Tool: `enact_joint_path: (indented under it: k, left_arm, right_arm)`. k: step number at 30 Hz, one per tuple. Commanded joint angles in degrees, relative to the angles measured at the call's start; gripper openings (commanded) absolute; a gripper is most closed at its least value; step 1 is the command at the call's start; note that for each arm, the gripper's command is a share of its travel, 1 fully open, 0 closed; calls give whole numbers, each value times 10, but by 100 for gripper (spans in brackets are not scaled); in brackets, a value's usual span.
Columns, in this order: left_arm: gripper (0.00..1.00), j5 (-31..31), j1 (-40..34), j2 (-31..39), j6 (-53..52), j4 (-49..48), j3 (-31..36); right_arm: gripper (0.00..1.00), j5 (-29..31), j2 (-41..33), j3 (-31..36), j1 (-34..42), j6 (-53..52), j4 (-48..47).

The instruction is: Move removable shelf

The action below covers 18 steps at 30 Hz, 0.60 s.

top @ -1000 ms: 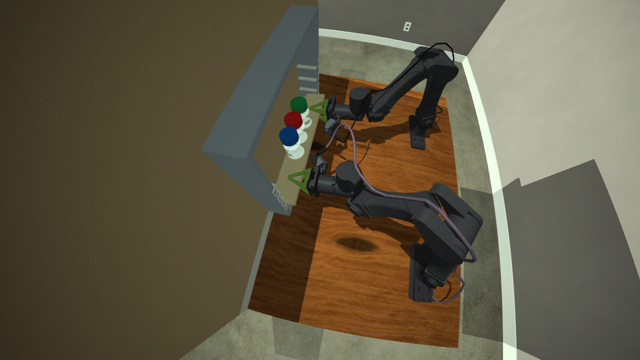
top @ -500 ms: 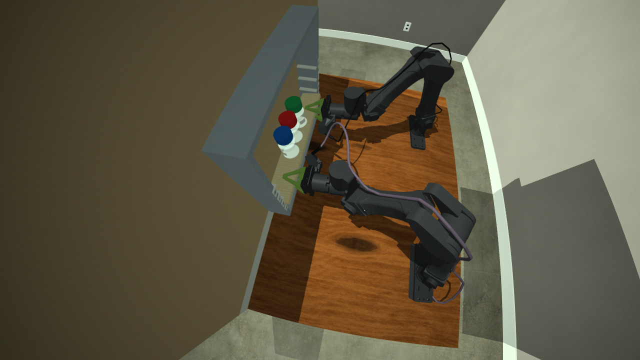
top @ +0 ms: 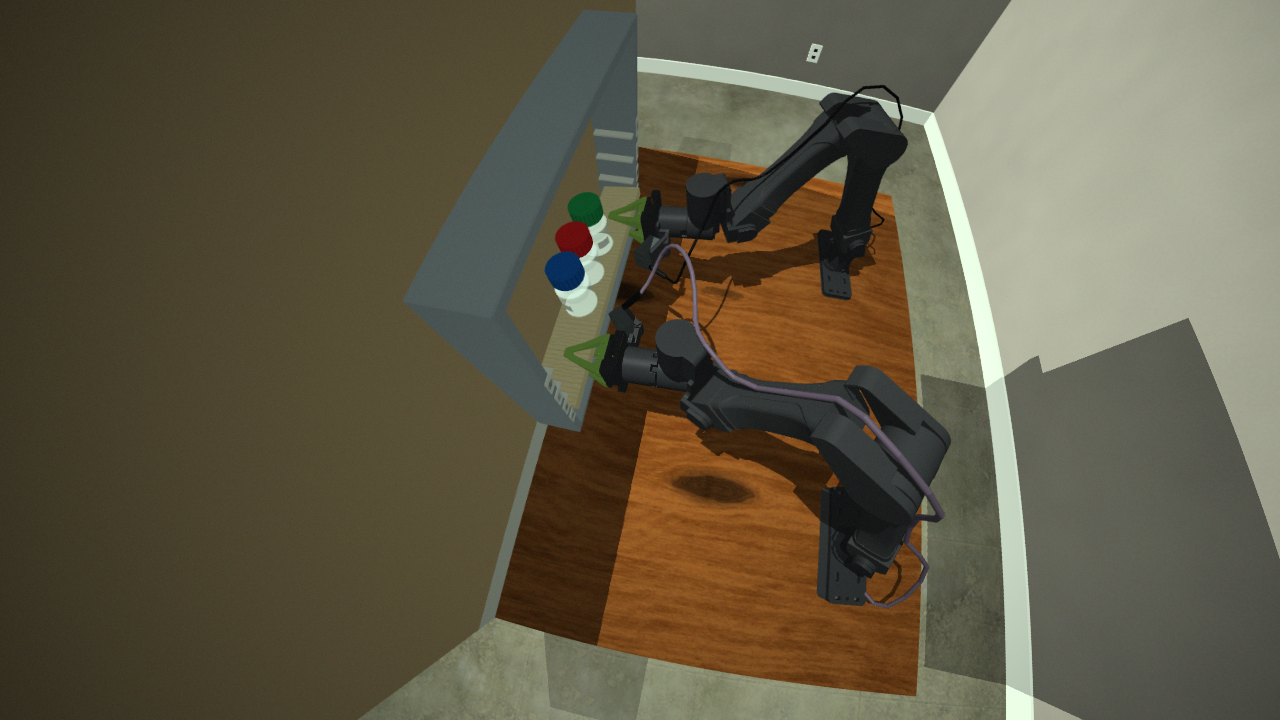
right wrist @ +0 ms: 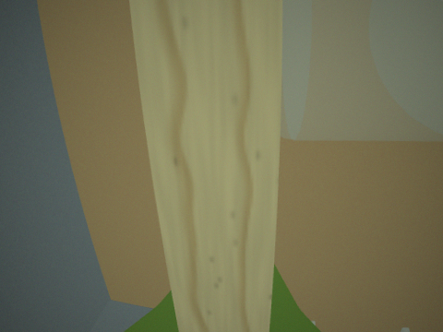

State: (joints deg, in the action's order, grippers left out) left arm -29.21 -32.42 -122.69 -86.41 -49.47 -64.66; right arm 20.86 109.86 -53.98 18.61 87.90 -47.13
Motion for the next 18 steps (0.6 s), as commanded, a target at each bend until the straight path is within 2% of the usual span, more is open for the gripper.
enact_joint_path:
  k: [1,18]
  left_arm:
    - [0,-1,7,17,-35,-40,-26]
    - [0,-1,7,23,-35,-32,-28]
  right_arm:
    - [0,0,-20,-28,-7,21,-38]
    - [0,0,-26,-31,-6,21,-29]
